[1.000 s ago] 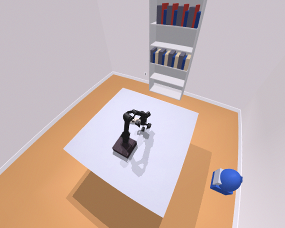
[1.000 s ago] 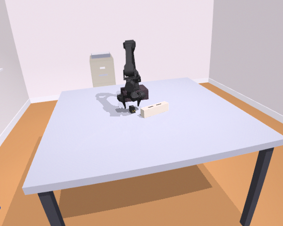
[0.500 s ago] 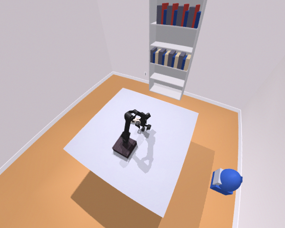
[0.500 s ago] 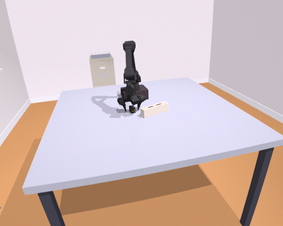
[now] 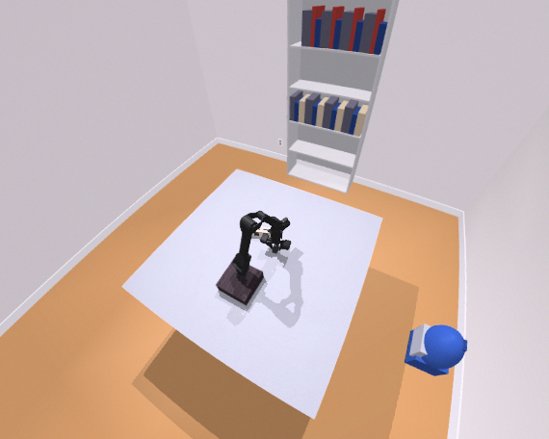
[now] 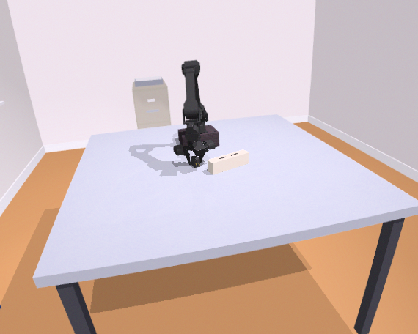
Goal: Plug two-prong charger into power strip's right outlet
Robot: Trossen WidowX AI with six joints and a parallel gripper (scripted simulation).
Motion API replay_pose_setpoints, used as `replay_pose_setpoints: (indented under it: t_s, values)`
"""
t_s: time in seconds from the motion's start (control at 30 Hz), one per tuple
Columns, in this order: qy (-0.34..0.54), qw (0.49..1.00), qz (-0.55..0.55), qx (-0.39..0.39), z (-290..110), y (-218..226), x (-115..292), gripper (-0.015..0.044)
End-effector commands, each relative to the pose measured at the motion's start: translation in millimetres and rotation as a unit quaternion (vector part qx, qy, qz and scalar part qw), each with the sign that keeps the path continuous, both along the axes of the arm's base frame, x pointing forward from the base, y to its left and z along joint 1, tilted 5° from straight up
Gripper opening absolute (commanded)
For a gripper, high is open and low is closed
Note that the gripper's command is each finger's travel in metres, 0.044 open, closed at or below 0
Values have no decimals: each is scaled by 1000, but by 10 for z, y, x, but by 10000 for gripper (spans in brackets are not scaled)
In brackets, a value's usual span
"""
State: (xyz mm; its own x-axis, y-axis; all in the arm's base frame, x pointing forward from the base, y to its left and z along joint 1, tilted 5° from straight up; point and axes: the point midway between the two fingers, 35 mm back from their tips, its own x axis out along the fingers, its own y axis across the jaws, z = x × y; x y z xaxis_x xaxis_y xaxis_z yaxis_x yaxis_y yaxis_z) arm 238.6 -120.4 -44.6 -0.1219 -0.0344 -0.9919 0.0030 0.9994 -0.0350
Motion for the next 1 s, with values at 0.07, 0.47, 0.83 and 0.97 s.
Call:
replay_pose_setpoints:
  t_s: [0.07, 0.47, 0.83, 0.97]
  values:
    - [-1, 1000, 0, 0, 5, -1, 4, 112]
    - [0, 1000, 1, 1, 208, 2, 17, 0]
    - [3, 1000, 2, 3, 572, 38, -51, 0]
    - [3, 1000, 3, 3, 567, 51, -63, 0]
